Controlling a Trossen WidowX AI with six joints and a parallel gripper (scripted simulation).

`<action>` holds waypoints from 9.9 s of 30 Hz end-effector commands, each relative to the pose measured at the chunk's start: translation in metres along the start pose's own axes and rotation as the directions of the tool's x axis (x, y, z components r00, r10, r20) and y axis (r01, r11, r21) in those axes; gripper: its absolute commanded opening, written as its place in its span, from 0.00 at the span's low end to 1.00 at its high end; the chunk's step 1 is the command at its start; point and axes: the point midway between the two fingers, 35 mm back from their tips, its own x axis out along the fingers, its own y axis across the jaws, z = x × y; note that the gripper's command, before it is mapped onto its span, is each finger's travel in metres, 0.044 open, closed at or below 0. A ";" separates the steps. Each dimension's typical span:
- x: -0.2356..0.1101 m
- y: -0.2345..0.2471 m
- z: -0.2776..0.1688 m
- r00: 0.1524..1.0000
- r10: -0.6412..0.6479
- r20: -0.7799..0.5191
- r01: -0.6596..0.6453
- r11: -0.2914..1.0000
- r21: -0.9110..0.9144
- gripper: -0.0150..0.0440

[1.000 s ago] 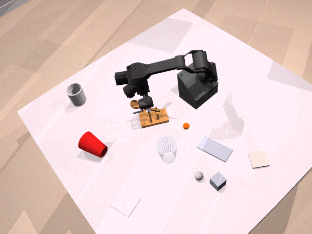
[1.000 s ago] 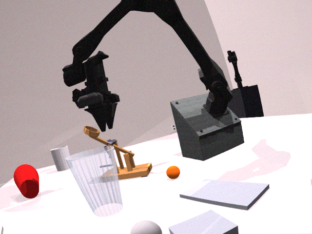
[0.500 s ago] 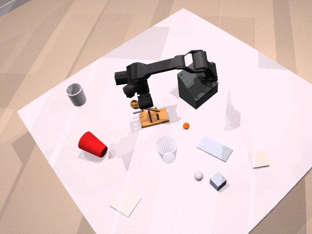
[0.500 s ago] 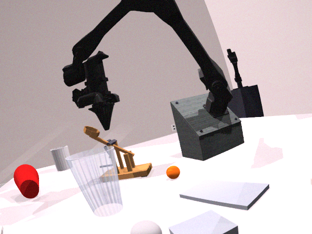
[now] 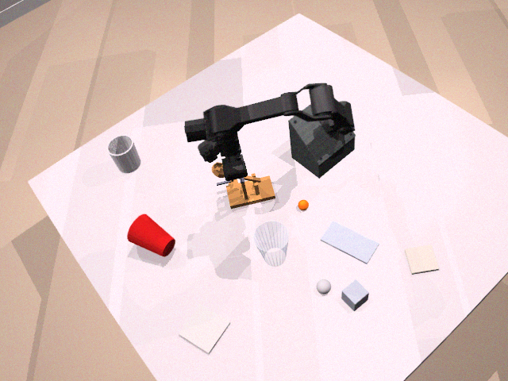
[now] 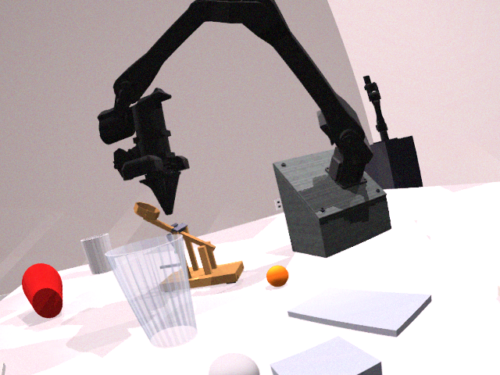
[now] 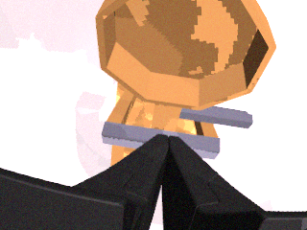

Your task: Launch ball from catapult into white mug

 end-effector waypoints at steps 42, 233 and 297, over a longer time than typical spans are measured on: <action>0.060 0.002 0.033 1.000 0.005 0.001 -0.005 1.000 0.000 0.25; 0.060 -0.196 0.024 1.000 -0.009 0.004 0.009 0.551 -0.834 0.25; 0.042 -0.199 0.020 1.000 -0.010 0.004 0.009 0.553 -0.833 1.00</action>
